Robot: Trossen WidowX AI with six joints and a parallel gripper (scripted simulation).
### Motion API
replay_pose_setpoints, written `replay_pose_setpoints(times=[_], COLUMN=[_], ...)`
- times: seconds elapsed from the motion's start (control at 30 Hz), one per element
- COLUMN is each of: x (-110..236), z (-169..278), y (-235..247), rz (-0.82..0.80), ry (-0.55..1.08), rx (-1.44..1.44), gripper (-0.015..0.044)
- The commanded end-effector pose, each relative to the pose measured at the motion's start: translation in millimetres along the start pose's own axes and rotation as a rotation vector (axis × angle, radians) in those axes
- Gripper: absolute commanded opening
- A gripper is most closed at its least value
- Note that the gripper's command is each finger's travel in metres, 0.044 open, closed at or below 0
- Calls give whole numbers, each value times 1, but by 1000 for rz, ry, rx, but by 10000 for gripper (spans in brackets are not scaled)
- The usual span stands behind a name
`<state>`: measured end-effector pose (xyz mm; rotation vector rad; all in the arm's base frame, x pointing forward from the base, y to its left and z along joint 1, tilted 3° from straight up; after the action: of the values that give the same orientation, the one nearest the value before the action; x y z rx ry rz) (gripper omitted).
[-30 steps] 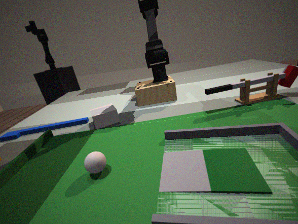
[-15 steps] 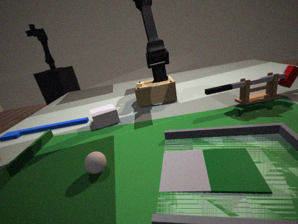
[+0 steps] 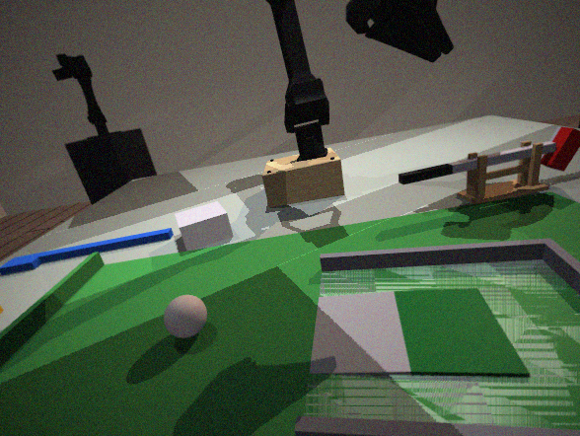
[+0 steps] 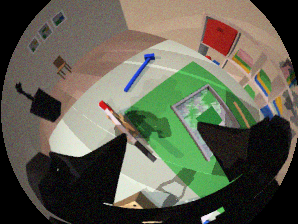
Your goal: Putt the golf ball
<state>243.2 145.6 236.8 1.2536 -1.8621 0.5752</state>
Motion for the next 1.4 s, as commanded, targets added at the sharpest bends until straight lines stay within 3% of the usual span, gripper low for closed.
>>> replay_pose_setpoints(times=[0.0,0.2,1.37], x=[-55,-90,-132], z=[32,60,85], y=[12,31,31], rz=[-107,-259,-262], ry=[234,389,391], rx=[316,650,655], gripper=[440,440,440])
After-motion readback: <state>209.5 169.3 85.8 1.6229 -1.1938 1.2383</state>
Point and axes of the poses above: the point midway between the two fingers, 35 mm back from their tips, its own x axis back along the fingers, its own y axis across the jaws, z = x × y, the point moved 8 cm from there along x, back along the fingers, and after that the axes turned 1 degree about -x, right-handed, at the moved point
